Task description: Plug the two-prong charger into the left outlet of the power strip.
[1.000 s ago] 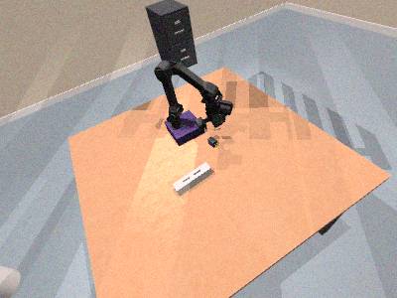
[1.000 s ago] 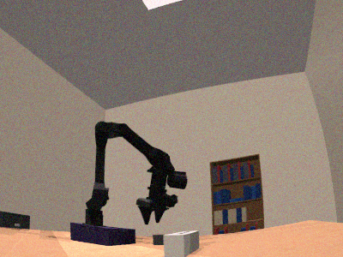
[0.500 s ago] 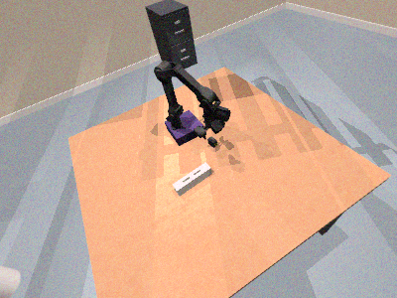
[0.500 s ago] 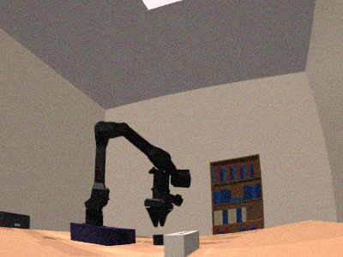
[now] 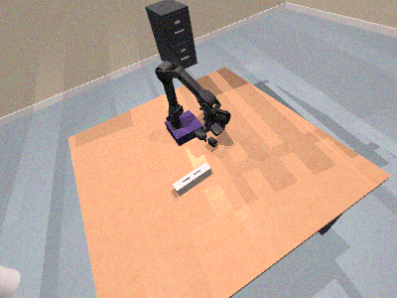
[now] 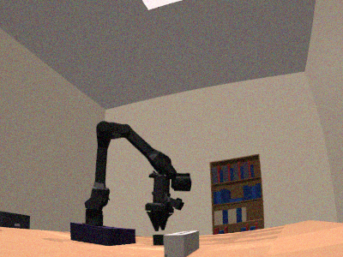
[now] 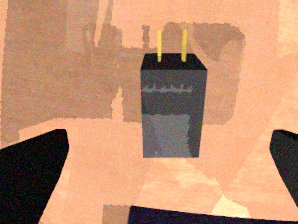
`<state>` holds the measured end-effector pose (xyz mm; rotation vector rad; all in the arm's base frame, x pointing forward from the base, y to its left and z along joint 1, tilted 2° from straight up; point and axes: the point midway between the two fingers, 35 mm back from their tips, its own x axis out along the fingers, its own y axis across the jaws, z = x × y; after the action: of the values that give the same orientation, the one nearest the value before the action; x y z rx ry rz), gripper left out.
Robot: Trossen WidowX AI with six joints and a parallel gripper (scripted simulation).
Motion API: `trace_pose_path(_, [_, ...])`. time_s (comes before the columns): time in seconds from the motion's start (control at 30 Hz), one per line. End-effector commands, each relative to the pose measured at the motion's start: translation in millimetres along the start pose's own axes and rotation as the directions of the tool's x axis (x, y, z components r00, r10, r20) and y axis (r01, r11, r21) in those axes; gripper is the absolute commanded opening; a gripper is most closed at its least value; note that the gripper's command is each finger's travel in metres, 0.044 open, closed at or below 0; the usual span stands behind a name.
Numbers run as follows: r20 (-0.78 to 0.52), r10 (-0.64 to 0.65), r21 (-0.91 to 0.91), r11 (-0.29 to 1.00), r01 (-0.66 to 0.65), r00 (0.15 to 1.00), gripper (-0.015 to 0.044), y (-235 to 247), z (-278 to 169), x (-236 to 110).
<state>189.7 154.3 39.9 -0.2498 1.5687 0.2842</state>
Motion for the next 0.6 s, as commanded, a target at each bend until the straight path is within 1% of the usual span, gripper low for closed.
trace_pose_path(0.0, [-0.002,-0.007,-0.003,1.000,0.007,1.000,0.0440,-1,0,6])
trace_pose_path(0.57, [-0.003,-0.007,-0.003,1.000,0.007,1.000,0.0440,-2,3,34])
